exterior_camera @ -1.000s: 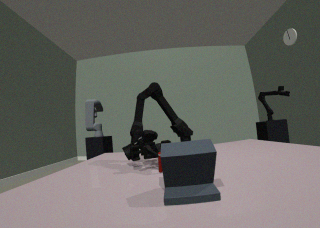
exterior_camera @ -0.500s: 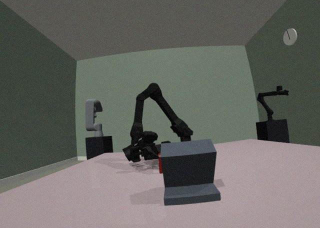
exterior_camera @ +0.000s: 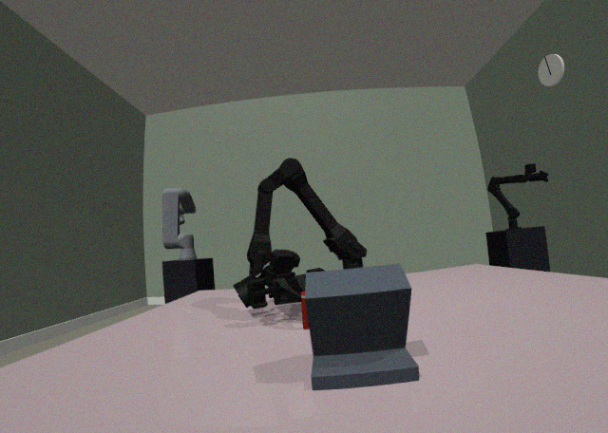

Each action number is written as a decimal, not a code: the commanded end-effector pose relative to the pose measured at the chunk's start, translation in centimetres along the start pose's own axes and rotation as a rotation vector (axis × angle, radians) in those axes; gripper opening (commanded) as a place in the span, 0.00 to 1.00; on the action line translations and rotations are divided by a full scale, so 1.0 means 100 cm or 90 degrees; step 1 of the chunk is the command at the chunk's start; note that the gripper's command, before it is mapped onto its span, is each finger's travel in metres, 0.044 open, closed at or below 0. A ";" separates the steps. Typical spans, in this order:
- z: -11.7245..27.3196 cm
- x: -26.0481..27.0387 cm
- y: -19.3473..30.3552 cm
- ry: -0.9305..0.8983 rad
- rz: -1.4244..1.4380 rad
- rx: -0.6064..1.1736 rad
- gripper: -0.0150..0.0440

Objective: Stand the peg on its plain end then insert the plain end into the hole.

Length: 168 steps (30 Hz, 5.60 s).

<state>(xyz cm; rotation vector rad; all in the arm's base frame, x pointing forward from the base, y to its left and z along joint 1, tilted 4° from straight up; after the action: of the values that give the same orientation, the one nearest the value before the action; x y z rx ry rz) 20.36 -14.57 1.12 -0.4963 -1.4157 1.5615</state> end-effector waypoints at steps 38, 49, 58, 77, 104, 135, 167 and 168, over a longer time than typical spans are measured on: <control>0.002 0.001 0.001 0.001 0.001 -0.007 0.47; 0.002 0.001 0.001 0.001 0.001 -0.007 0.47; 0.002 0.001 0.001 0.001 0.001 -0.007 0.56; 0.002 0.001 0.001 0.001 0.001 -0.007 1.00; 0.019 0.052 -0.140 -0.030 -0.020 0.083 1.00; -0.022 0.049 -0.100 0.073 -0.040 0.691 1.00; -0.031 0.038 -0.109 0.328 -0.071 0.812 1.00; -0.031 0.038 -0.108 0.339 -0.084 0.808 1.00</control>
<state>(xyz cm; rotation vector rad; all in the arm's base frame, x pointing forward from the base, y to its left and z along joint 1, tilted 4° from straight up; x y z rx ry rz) 24.89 -10.74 11.48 0.0040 0.0654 1.7756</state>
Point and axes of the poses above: the point midway between the two fingers, 35 mm back from their tips, its own z axis back along the fingers, its own x axis across the jaws, y = z × x, the point moved 3 cm from there along z, back along the fingers, and after that the axes turned 15 degrees about -z, right-handed, at the moved point
